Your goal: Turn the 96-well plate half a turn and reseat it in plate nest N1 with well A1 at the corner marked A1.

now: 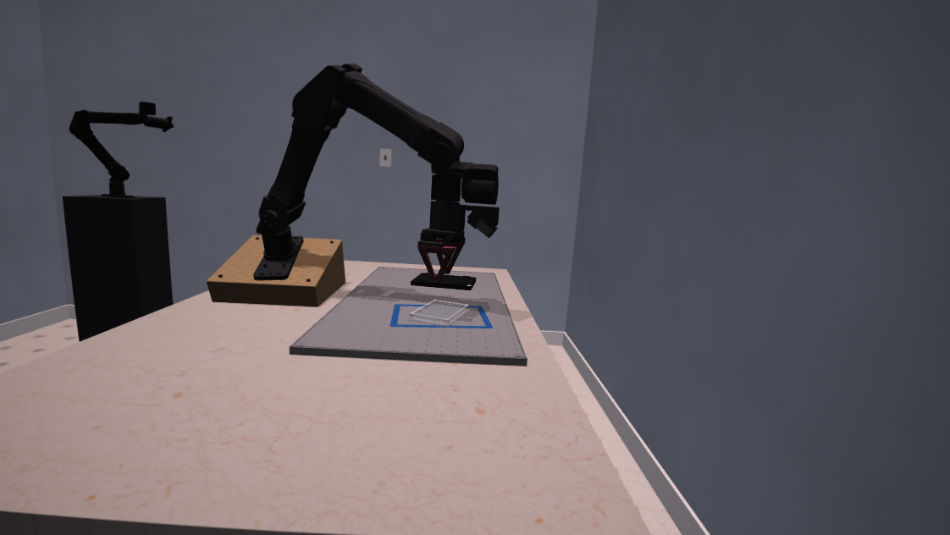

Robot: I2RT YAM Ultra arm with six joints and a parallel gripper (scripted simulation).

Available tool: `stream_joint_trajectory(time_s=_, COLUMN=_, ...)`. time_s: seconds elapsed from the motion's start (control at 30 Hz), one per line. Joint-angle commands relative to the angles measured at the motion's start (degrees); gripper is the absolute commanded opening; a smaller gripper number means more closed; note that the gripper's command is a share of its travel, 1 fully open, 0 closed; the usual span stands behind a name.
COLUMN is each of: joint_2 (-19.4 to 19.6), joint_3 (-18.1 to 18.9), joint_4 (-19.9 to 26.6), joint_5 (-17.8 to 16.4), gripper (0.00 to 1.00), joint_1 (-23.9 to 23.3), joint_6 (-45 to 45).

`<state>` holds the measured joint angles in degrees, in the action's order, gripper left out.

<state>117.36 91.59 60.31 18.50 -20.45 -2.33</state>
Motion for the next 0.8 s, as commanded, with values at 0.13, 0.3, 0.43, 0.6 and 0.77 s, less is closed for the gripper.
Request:
stream_joint_trajectory(time_s=0.13, joint_2=-1.0, joint_3=1.7, joint_4=0.4, joint_5=-0.2, gripper=1.0, joint_1=1.0, joint_6=11.5)
stream_joint_trajectory(time_s=0.3, joint_2=-1.0, joint_3=1.7, joint_4=0.4, joint_5=-0.2, gripper=1.0, joint_1=1.0, joint_6=11.5)
stream_joint_trajectory(time_s=0.43, joint_2=-1.0, joint_3=1.7, joint_4=0.4, joint_5=-0.2, gripper=1.0, joint_1=1.0, joint_6=11.5)
stream_joint_trajectory(time_s=0.6, joint_2=-1.1, joint_3=1.6, joint_4=0.3, joint_5=-0.2, gripper=1.0, joint_1=1.0, joint_6=11.4)
stream_joint_trajectory(time_s=0.77, joint_2=-1.2, joint_3=1.5, joint_4=0.3, joint_5=-0.2, gripper=1.0, joint_1=1.0, joint_6=11.4)
